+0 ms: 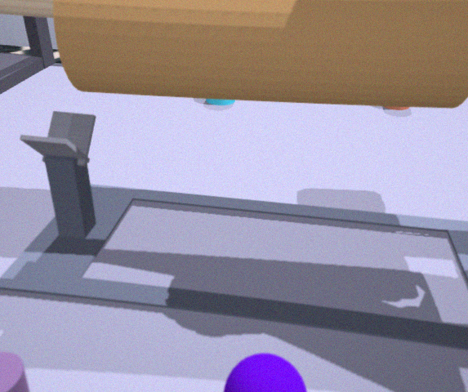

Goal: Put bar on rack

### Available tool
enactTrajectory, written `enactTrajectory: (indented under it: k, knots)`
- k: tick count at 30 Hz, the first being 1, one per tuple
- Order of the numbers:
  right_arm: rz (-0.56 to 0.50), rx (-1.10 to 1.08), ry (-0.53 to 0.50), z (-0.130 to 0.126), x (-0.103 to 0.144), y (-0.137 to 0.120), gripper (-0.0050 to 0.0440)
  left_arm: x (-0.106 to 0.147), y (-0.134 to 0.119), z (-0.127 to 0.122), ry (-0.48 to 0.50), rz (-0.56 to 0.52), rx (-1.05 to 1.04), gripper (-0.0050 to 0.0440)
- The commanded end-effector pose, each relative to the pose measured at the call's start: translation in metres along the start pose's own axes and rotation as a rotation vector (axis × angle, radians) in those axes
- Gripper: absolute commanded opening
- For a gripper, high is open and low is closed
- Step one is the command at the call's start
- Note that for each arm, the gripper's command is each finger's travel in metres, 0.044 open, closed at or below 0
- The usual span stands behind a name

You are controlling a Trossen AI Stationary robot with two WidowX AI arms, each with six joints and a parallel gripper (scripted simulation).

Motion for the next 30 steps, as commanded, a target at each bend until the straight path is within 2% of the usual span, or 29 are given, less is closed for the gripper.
enactTrajectory:
  k: [1, 3, 6, 9, 20, 23, 24, 30]
  knots:
    - [-0.03, -0.011, 0.001, -0.009, 0.012, 0.005, 0.005, 0.014, 0.001, 0.014, -0.024, -0.034, -0.016, 0.005]
    - [-0.03, -0.016, 0.0, -0.013, 0.013, 0.006, 0.005, 0.014, -0.001, 0.021, -0.022, -0.027, -0.022, 0.005]
    - [-0.042, -0.012, 0.0, -0.009, 0.014, 0.004, 0.005, 0.017, 0.002, 0.014, -0.027, -0.042, -0.013, 0.005]
    - [-0.03, -0.021, -0.006, -0.017, 0.014, 0.007, 0.005, 0.015, -0.001, 0.027, -0.017, -0.024, -0.025, 0.005]
    - [-0.033, -0.039, -0.008, -0.031, 0.019, 0.011, 0.005, 0.025, 0.002, 0.05, -0.021, -0.041, -0.044, 0.005]
    - [-0.045, -0.036, -0.009, -0.029, 0.021, 0.009, 0.005, 0.024, 0.002, 0.046, -0.021, -0.041, -0.039, 0.005]
    - [-0.032, -0.042, -0.009, -0.034, 0.02, 0.012, 0.005, 0.026, 0.002, 0.054, -0.02, -0.041, -0.049, 0.005]
    - [-0.032, -0.055, -0.014, -0.044, 0.023, 0.014, 0.005, 0.031, 0.002, 0.07, -0.017, -0.043, -0.06, 0.005]
Point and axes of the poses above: on each arm, the point midway between the two fingers, 35 mm back from their tips, its own x axis back along the fingers, its own z axis across the jaws, y = z × x, the point moved 9 cm from there along x, back along the fingers, and after that the axes turned 12 degrees about x, right-handed, at the moved point
